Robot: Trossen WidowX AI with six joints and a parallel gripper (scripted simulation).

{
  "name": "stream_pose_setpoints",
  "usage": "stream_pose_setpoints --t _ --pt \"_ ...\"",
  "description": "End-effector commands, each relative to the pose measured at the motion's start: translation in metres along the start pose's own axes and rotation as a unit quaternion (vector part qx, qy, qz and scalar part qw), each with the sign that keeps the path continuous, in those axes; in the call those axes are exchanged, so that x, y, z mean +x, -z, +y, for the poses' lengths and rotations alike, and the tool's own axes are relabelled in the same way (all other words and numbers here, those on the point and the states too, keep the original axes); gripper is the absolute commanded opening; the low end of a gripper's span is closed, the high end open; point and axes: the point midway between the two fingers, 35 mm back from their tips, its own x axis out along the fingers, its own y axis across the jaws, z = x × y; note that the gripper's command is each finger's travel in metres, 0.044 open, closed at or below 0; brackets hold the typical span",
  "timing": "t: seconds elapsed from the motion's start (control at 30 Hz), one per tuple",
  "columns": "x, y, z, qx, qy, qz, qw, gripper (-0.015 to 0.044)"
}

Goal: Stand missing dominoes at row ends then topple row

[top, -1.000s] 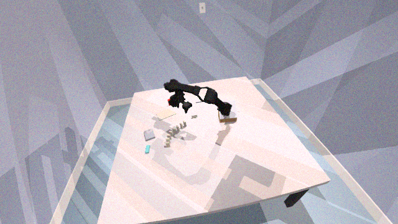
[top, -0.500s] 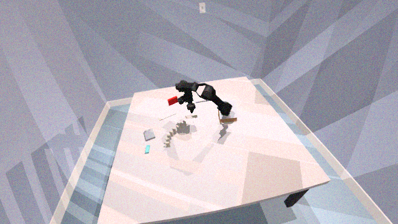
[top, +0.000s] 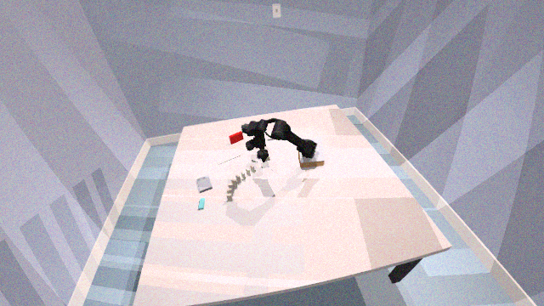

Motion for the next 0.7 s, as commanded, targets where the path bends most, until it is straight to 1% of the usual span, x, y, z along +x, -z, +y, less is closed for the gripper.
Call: stream_pose_setpoints --t 0.0,0.37,0.6,0.67 --pt "0.008 0.001 0.0 0.005 -0.002 -0.005 1.0 0.044" --pt "0.022 0.001 0.0 0.005 -0.002 -0.005 1.0 0.044" --pt "0.023 0.001 0.0 0.005 -0.002 -0.005 1.0 0.044" --pt "0.023 0.001 0.0 0.005 -0.002 -0.005 1.0 0.0387"
